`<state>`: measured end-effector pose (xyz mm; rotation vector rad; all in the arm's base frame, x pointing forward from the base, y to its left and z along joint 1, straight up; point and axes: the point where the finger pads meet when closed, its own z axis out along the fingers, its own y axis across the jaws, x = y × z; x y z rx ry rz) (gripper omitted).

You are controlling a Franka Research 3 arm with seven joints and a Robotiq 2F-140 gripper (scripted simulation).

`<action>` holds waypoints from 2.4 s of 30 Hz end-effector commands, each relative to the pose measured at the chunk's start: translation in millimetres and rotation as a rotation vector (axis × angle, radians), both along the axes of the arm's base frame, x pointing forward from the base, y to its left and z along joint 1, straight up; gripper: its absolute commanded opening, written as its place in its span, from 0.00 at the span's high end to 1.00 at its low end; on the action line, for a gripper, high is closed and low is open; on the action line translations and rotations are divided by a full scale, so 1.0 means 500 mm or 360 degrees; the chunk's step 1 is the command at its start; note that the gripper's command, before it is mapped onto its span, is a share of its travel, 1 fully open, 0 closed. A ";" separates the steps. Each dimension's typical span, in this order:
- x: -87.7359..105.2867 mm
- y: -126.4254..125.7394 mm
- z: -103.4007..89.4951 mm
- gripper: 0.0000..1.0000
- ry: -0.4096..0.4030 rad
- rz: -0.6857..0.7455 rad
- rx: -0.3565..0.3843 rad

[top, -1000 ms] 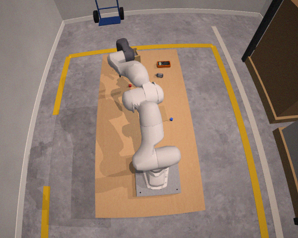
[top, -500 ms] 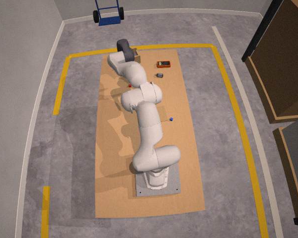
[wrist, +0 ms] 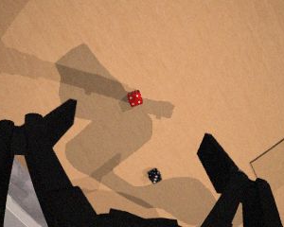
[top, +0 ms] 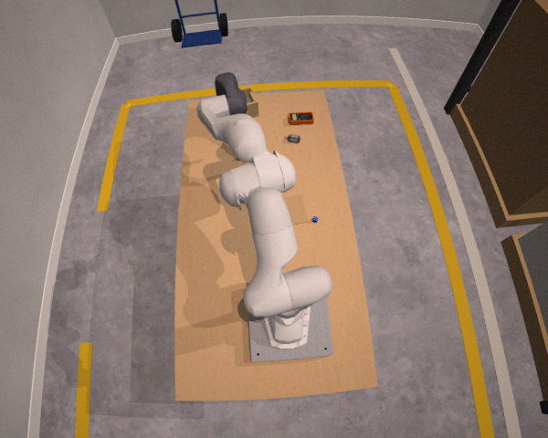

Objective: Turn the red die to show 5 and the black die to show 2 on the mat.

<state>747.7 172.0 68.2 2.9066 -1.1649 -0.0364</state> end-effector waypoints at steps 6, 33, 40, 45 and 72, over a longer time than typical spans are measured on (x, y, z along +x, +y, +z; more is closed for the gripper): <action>0.001 0.005 -0.005 0.00 -0.0002 -0.0403 -0.0006; 0.001 0.004 -0.019 0.00 0.0005 -0.1115 -0.0026; 0.001 0.004 -0.023 0.00 0.0006 -0.1321 -0.0032; 0.001 0.004 -0.025 0.00 0.0006 -0.1459 -0.0036; 0.003 0.003 -0.035 0.00 0.0004 -0.2135 -0.0053</action>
